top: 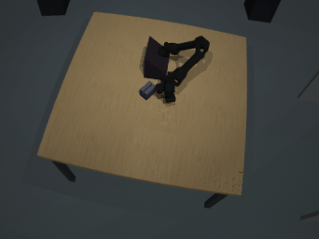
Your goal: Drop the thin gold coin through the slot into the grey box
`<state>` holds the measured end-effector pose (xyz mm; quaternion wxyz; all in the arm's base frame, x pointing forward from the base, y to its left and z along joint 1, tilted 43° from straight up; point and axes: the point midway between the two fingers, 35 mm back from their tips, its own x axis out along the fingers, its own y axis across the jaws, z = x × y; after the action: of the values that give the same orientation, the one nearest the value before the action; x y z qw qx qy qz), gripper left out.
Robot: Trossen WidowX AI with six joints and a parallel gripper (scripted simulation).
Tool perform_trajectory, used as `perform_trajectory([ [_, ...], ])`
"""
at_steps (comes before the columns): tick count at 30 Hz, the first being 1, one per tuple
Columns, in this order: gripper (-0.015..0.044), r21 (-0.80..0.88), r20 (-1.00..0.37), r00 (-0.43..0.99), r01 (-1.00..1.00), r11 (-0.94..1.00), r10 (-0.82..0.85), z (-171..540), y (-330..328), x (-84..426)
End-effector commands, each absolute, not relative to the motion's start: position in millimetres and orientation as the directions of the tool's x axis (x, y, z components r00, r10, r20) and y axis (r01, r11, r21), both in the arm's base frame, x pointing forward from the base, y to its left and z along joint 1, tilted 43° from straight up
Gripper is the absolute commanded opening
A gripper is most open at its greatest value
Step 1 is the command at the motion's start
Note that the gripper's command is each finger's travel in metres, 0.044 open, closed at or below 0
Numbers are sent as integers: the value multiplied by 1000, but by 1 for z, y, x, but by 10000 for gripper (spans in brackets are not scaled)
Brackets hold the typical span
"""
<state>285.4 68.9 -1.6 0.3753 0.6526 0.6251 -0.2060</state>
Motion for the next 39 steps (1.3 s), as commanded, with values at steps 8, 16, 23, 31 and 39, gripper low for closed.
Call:
perform_trajectory([
  [8, 16, 220, -736, 124, 973, 63, 666, -6, 73, 283],
  [16, 0, 220, -736, 124, 973, 63, 666, -6, 73, 283],
  [23, 0, 220, -738, 124, 974, 63, 663, 3, 63, 283],
  [31, 0, 219, -741, 123, 974, 64, 660, 16, 49, 283],
  [39, 0, 219, -742, 123, 974, 64, 659, 31, 35, 281],
])
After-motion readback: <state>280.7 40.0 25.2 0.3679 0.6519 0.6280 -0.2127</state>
